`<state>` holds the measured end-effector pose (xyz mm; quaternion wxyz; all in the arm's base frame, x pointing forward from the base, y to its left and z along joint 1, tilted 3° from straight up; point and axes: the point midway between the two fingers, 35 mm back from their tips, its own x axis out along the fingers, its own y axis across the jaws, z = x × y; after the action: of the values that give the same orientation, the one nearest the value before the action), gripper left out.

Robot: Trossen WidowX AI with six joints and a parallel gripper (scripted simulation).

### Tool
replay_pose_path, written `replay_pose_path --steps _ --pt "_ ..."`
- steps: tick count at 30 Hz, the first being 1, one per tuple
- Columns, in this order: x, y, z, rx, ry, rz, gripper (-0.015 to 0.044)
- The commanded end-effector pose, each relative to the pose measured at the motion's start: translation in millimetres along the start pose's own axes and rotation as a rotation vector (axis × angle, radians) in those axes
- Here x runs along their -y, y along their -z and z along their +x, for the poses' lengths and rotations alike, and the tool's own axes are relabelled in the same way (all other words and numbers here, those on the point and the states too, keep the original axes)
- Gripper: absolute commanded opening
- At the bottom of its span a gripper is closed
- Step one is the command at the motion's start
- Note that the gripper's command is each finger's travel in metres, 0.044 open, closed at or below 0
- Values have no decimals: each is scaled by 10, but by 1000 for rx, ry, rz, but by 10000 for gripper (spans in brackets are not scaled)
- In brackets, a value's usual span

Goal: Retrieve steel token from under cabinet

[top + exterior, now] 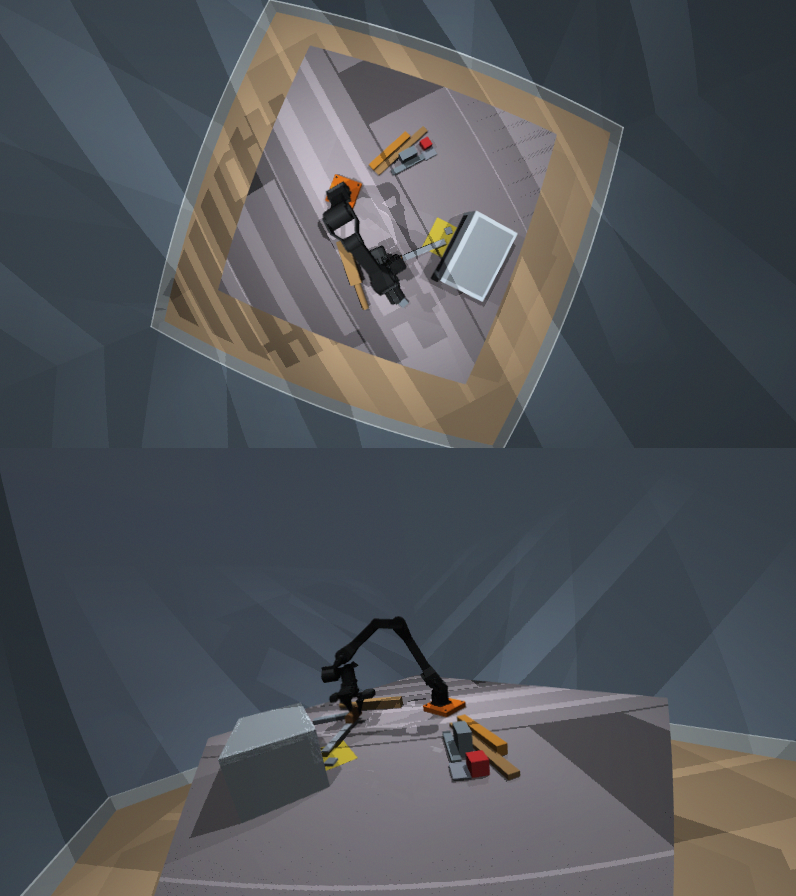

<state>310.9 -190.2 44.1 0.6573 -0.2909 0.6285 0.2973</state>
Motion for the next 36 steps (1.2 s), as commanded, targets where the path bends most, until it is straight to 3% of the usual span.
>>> replay_pose_path --steps 1,36 --pt "-21 -38 -55 11 14 -3 0" --pt "-354 -254 -53 12 11 -7 0"
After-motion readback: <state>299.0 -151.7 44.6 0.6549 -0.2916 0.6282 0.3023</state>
